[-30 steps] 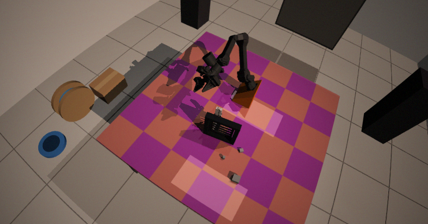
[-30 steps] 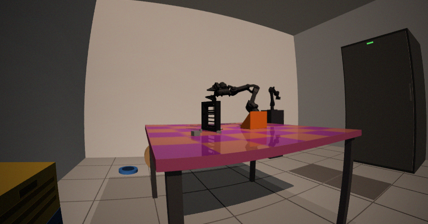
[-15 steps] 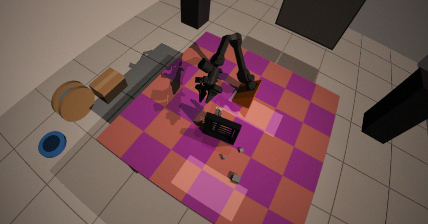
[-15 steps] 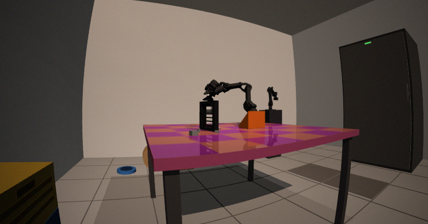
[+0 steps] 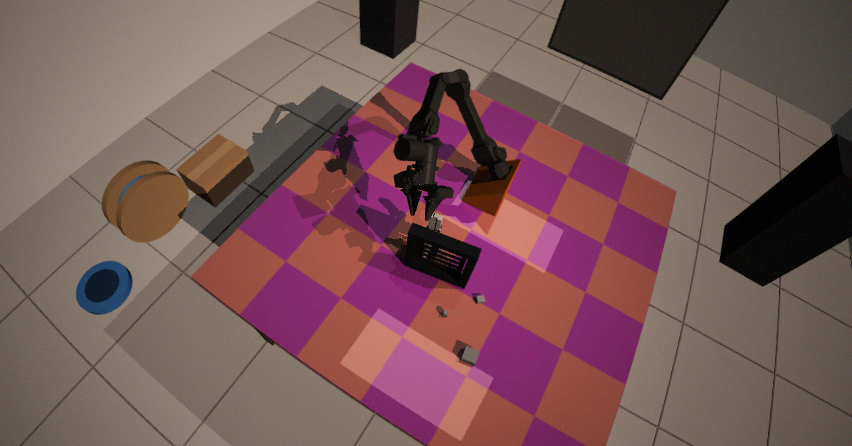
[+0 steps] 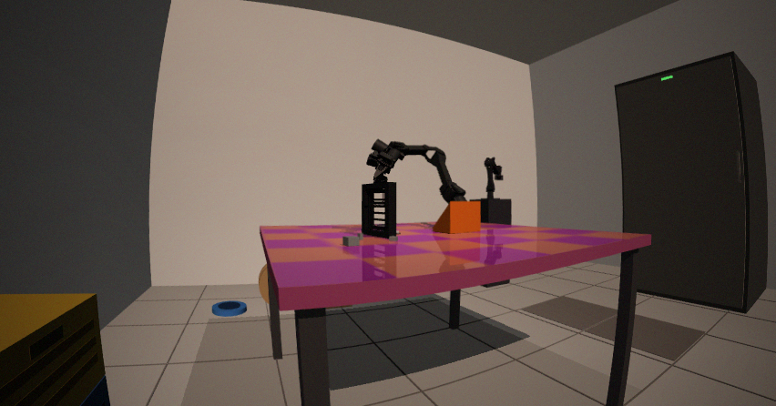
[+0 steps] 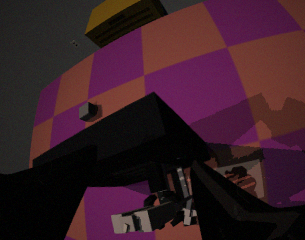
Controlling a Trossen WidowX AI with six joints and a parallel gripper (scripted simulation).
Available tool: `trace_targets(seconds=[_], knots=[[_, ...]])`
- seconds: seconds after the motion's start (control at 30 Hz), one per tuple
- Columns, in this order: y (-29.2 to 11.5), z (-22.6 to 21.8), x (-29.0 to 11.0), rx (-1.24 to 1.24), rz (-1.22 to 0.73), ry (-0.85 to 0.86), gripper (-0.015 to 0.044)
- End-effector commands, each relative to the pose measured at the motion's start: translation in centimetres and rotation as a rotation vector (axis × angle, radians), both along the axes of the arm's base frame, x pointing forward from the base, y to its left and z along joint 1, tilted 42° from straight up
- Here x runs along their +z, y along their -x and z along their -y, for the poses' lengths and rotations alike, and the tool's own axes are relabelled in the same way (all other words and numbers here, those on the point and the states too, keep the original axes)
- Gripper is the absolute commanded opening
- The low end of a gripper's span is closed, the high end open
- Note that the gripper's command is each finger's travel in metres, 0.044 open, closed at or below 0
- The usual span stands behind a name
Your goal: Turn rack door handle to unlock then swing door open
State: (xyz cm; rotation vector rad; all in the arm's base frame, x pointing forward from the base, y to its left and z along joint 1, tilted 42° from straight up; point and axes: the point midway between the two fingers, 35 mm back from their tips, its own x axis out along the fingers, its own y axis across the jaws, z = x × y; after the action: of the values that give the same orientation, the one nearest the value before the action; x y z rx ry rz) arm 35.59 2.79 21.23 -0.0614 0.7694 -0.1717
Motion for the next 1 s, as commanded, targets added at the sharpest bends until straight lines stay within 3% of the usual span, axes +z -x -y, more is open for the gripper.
trace_targets(seconds=[0.0, 0.97], knots=[[0.1, -0.6, -0.8, -0.016, -0.094, 0.043, 0.0294], [2.9, -3.6, -2.2, -0.029, -0.648, 0.578, 0.0294]])
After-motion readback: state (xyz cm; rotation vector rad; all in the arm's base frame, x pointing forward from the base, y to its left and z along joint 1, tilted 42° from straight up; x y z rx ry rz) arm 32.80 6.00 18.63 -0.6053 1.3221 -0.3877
